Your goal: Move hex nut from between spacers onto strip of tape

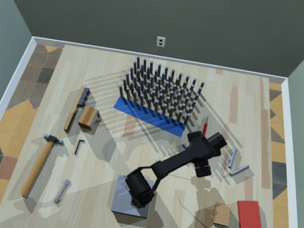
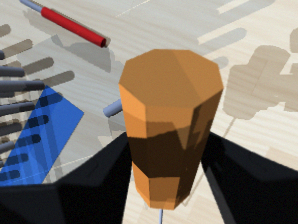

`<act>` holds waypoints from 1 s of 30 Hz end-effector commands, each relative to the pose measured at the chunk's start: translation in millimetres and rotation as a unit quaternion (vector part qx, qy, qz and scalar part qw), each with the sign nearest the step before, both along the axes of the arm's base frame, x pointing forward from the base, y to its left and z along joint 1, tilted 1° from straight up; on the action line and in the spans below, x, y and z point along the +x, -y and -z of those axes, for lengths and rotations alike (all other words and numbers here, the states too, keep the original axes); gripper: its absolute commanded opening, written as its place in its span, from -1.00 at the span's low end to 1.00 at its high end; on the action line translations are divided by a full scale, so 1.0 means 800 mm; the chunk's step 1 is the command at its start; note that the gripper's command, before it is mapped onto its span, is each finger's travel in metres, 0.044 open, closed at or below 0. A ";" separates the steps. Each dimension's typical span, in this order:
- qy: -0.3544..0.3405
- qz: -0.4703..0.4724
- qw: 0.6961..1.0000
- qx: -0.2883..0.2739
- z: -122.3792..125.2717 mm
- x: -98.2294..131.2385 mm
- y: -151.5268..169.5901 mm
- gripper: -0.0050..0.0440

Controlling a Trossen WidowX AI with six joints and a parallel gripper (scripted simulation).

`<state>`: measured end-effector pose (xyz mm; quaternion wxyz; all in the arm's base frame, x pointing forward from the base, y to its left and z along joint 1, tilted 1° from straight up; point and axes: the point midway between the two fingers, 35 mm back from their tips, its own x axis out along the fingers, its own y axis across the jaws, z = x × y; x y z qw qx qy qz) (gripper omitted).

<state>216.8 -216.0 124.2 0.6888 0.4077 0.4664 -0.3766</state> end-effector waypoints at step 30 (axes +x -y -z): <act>-0.098 -0.593 0.776 -0.191 -0.013 0.039 -0.102 -1.00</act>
